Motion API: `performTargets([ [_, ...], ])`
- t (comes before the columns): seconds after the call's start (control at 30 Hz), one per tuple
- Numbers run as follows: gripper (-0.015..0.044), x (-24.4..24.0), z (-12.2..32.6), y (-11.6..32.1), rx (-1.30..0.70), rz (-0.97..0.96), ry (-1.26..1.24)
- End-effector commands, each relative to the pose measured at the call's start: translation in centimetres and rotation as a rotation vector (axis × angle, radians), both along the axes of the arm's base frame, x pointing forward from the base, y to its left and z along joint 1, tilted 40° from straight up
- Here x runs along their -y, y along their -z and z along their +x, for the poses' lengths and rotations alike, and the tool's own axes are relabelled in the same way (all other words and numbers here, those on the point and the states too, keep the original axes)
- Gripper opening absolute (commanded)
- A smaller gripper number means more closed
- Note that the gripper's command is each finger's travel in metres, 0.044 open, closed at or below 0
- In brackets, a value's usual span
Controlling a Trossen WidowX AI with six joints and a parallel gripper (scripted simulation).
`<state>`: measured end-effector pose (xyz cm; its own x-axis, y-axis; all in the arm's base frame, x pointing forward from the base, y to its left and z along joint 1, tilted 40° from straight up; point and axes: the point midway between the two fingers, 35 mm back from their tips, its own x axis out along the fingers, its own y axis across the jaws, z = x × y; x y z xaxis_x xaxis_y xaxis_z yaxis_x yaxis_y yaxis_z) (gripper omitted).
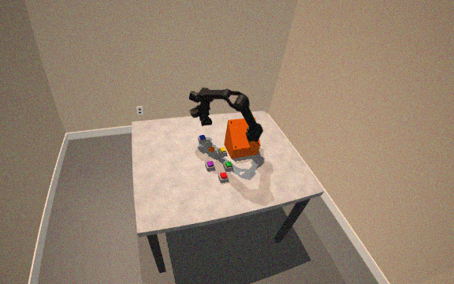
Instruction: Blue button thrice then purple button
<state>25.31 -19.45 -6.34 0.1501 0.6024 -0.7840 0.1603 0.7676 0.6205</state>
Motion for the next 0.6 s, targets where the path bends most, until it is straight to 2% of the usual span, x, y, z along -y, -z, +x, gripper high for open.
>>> performTargets([
  [0.0,0.0020,-3.1,1.9,-2.7,-0.017,0.002,-0.017],
  [0.17,0.0020,-10.1,4.8,-9.0,-0.015,-0.004,-0.013],
  [0.33,0.0020,-17.8,4.8,-14.5,-0.010,0.024,-0.019],
  [0.57,0.0020,-18.9,4.6,-15.2,-0.009,0.030,-0.021],
])
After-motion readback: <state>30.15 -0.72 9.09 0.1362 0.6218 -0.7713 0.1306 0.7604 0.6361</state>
